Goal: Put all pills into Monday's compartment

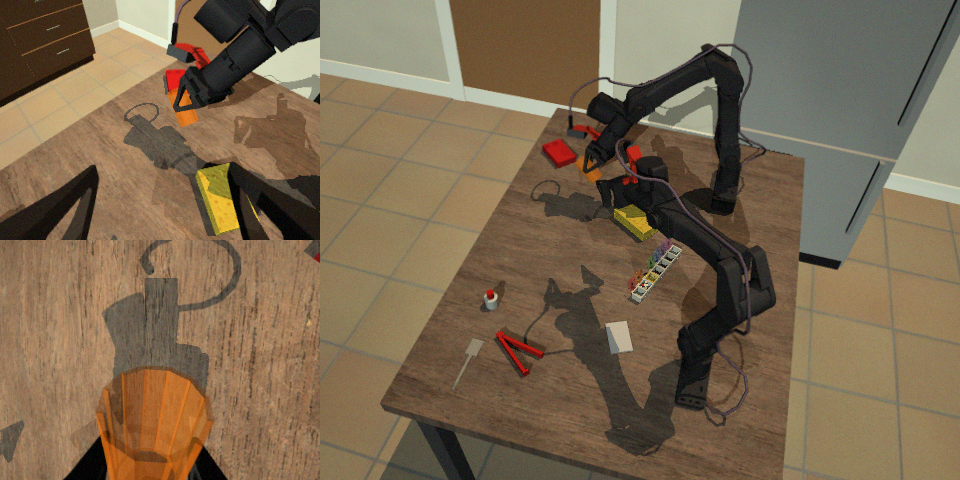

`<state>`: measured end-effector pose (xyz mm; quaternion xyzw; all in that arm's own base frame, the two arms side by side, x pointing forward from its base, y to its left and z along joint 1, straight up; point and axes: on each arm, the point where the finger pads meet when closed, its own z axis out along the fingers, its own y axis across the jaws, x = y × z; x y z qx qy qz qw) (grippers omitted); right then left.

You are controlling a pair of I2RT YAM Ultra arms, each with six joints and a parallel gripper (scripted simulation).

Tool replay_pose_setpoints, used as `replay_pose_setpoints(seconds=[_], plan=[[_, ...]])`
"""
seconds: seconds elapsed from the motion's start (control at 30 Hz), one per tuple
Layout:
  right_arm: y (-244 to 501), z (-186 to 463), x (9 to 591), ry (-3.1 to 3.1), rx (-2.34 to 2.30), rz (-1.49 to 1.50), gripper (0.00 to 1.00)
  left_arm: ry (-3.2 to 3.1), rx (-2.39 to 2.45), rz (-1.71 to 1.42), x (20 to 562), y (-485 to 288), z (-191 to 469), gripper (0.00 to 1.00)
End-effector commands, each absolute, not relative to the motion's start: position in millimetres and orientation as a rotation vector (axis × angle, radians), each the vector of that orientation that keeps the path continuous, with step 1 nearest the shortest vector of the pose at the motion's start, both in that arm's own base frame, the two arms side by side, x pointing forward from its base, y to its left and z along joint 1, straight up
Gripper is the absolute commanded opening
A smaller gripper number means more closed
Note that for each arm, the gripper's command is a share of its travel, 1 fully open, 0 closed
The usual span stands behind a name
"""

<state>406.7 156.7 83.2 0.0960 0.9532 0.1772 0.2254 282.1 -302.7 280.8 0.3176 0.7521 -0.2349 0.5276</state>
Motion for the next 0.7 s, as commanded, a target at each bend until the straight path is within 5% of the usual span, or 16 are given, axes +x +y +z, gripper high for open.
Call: replay_pose_setpoints(seconds=[0.0,0.67], plan=[[142.2,100.6,410.5,2.576,0.136,0.571,0.36,1.827,0.82,-0.592,263.4,-322.1,262.9,1.0],[127.9,119.6,424.9,2.262,-0.181,0.614,0.36,1.798,0.861,-0.624,250.8,-333.7,267.9,1.0]])
